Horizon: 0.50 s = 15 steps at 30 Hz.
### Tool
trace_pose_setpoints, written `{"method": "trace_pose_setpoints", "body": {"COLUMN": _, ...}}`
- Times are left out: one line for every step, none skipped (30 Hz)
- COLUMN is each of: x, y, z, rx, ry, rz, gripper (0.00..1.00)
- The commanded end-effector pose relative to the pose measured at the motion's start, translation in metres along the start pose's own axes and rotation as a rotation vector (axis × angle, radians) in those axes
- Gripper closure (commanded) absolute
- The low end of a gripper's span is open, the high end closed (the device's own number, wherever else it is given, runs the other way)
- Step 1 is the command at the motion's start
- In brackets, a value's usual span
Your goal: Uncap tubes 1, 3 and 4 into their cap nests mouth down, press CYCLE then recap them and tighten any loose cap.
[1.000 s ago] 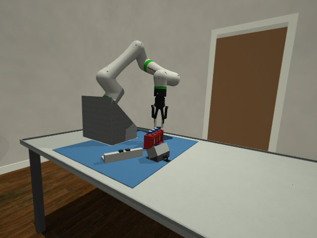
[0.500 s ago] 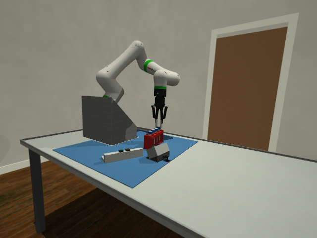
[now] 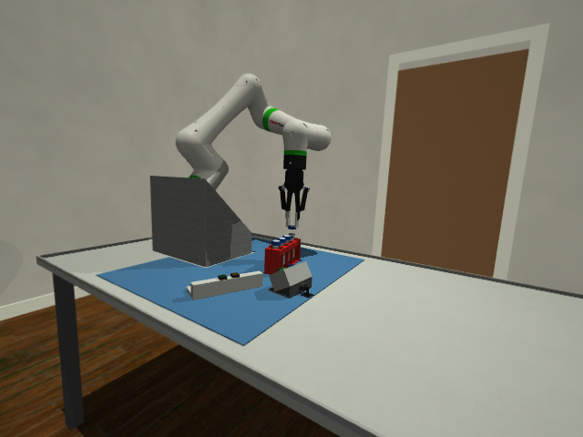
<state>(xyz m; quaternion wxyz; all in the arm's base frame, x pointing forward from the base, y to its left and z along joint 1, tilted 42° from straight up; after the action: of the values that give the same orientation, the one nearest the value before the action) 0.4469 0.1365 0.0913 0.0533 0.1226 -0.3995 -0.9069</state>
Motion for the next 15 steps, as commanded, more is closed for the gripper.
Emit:
{"method": "trace_pose_setpoints", "body": {"x": 0.002, "y": 0.004, "z": -0.008, "rx": 0.000, "ry": 0.083, "rz": 0.000, "gripper": 1.00}}
{"method": "trace_pose_setpoints", "body": {"x": 0.003, "y": 0.004, "z": -0.016, "rx": 0.000, "ry": 0.167, "rz": 0.000, "gripper": 1.00}}
{"method": "trace_pose_setpoints", "body": {"x": 0.005, "y": 0.004, "z": -0.025, "rx": 0.000, "ry": 0.250, "rz": 0.000, "gripper": 1.00}}
{"method": "trace_pose_setpoints", "body": {"x": 0.005, "y": 0.004, "z": -0.025, "rx": 0.000, "ry": 0.250, "rz": 0.000, "gripper": 1.00}}
{"method": "trace_pose_setpoints", "body": {"x": 0.005, "y": 0.004, "z": -0.025, "rx": 0.000, "ry": 0.250, "rz": 0.000, "gripper": 1.00}}
{"method": "trace_pose_setpoints", "body": {"x": 0.007, "y": 0.004, "z": -0.033, "rx": 0.000, "ry": 0.331, "rz": 0.000, "gripper": 1.00}}
{"method": "trace_pose_setpoints", "body": {"x": 0.007, "y": 0.004, "z": -0.033, "rx": 0.000, "ry": 0.333, "rz": 0.000, "gripper": 1.00}}
{"method": "trace_pose_setpoints", "body": {"x": 0.009, "y": 0.004, "z": -0.041, "rx": 0.001, "ry": 0.404, "rz": 0.000, "gripper": 1.00}}
{"method": "trace_pose_setpoints", "body": {"x": 0.009, "y": 0.004, "z": -0.041, "rx": 0.000, "ry": 0.417, "rz": 0.000, "gripper": 1.00}}
{"method": "trace_pose_setpoints", "body": {"x": 0.010, "y": 0.004, "z": -0.049, "rx": 0.001, "ry": 0.487, "rz": 0.000, "gripper": 1.00}}
{"method": "trace_pose_setpoints", "body": {"x": 0.010, "y": 0.004, "z": -0.049, "rx": 0.001, "ry": 0.487, "rz": 0.000, "gripper": 1.00}}
{"method": "trace_pose_setpoints", "body": {"x": 0.010, "y": 0.004, "z": -0.049, "rx": 0.001, "ry": 0.487, "rz": 0.000, "gripper": 1.00}}
{"method": "trace_pose_setpoints", "body": {"x": 0.012, "y": 0.004, "z": -0.057, "rx": 0.000, "ry": 0.583, "rz": 0.000, "gripper": 1.00}}
{"method": "trace_pose_setpoints", "body": {"x": 0.012, "y": 0.004, "z": -0.057, "rx": 0.000, "ry": 0.583, "rz": 0.000, "gripper": 1.00}}
{"method": "trace_pose_setpoints", "body": {"x": 0.014, "y": 0.004, "z": -0.065, "rx": 0.000, "ry": 0.667, "rz": 0.000, "gripper": 1.00}}
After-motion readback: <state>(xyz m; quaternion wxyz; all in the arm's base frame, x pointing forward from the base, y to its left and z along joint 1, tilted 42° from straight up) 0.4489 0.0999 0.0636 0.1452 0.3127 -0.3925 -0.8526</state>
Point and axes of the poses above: the point where the finger pads meet when closed, its own y axis back along the fingers, its own x axis across the jaws, z = x × y, the point moved 3 cm from there along y, back along the fingers, and after that the axes turned 4 degrees about y, right-handed, at the moved point
